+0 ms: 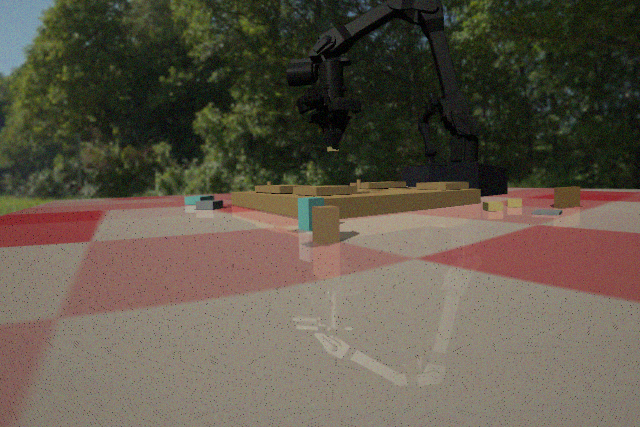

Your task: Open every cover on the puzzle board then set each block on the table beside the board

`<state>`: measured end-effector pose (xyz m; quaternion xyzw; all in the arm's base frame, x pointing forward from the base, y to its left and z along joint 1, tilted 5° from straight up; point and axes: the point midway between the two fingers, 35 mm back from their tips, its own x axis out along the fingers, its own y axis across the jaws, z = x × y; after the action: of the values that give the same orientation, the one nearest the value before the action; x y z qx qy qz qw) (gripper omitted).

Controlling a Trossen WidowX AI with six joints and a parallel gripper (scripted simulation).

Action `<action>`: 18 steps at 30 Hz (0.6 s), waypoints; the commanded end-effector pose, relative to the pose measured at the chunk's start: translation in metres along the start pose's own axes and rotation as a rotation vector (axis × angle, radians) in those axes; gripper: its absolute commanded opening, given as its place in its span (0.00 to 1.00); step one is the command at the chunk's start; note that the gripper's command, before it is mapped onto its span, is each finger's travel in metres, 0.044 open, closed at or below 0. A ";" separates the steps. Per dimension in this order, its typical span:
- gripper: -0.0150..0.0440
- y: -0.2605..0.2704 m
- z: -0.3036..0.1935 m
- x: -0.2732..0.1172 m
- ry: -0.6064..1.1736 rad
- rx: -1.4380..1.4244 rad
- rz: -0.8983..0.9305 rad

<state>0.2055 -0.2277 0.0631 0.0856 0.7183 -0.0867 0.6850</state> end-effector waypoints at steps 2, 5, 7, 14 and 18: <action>0.39 -0.002 -0.002 0.009 0.008 -0.004 0.000; 0.39 -0.002 -0.001 0.014 0.008 -0.004 -0.001; 0.39 -0.002 -0.001 0.017 0.008 -0.004 -0.001; 0.39 -0.003 0.000 0.029 0.008 -0.004 -0.001; 0.39 -0.003 0.000 0.036 0.008 -0.004 -0.001</action>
<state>0.2052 -0.2309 0.0348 0.0860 0.7183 -0.0869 0.6849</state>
